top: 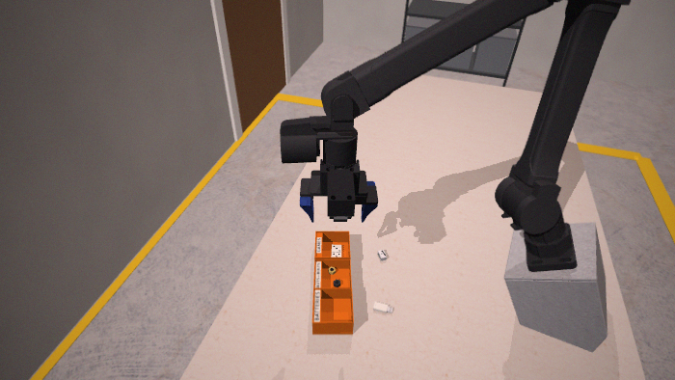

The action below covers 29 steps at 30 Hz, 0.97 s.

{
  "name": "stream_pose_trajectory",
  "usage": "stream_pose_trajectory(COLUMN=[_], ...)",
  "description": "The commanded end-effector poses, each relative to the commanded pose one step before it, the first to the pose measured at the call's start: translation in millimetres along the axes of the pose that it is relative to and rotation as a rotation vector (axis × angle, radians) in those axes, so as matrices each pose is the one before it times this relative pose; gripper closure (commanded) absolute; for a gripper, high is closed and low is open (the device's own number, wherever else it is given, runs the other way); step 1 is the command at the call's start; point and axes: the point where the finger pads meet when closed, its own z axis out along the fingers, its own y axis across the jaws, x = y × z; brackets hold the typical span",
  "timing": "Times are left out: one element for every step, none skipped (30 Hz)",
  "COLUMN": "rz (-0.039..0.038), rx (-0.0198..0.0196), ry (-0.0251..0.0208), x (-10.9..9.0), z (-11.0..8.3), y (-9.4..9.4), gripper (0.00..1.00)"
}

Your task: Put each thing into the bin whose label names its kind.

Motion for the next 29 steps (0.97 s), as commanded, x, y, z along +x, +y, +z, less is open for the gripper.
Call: stream_pose_trajectory(rz=[0.01026, 0.00000, 0.00000, 0.00000, 0.00000, 0.00000, 0.00000, -0.00772, 0.00772, 0.00000, 0.00000, 0.00000, 0.00000, 0.00000, 0.00000, 0.00000, 0.00000, 0.00000, 0.00000, 0.00000, 0.00000, 0.00000, 0.00000, 0.00000, 0.00000, 0.00000, 0.00000, 0.00000, 0.00000], rx=[0.03773, 0.00000, 0.00000, 0.00000, 0.00000, 0.00000, 0.00000, -0.02413, 0.02413, 0.00000, 0.00000, 0.00000, 0.00000, 0.00000, 0.00000, 0.00000, 0.00000, 0.00000, 0.00000, 0.00000, 0.00000, 0.00000, 0.00000, 0.00000, 0.00000, 0.00000, 0.00000, 0.00000, 0.00000], ry=[-0.00509, 0.00000, 0.00000, 0.00000, 0.00000, 0.00000, 0.00000, -0.00162, 0.00162, 0.00000, 0.00000, 0.00000, 0.00000, 0.00000, 0.00000, 0.00000, 0.00000, 0.00000, 0.00000, 0.00000, 0.00000, 0.00000, 0.00000, 0.00000, 0.00000, 0.00000, 0.00000, 0.00000, 0.00000], x=[0.66, -0.01, -0.01, -0.01, -0.01, -0.01, -0.01, -6.64, 6.68, 0.00, 0.00, 0.00, 0.00, 0.00, 0.00, 0.00, 0.00, 0.00, 0.00, 0.00, 0.00, 0.00, 0.00, 0.00, 0.00, 0.00, 0.00, 0.00, 0.00], z=[-12.45, 0.02, 0.02, 0.02, 0.02, 0.02, 0.02, 10.28, -10.50, 0.01, 0.01, 0.01, 0.00, 0.00, 0.01, 0.01, 0.01, 0.01, 0.01, 0.01, 0.01, 0.01, 0.00, 0.00, 0.00, 0.00, 0.00, 0.00, 0.00], y=[-12.71, 0.01, 0.01, 0.01, 0.01, 0.01, 0.01, 10.19, -9.87, 0.00, 0.00, 0.00, 0.00, 0.00, 0.00, 0.00, 0.00, 0.00, 0.00, 0.00, 0.00, 0.00, 0.00, 0.00, 0.00, 0.00, 0.00, 0.00, 0.00], gripper=[0.00, 0.00, 0.00, 0.00, 0.00, 0.00, 0.00, 0.00, 0.00, 0.00, 0.00, 0.00, 0.00, 0.00, 0.00, 0.00, 0.00, 0.00, 0.00, 0.00, 0.00, 0.00, 0.00, 0.00, 0.00, 0.00, 0.00, 0.00, 0.00])
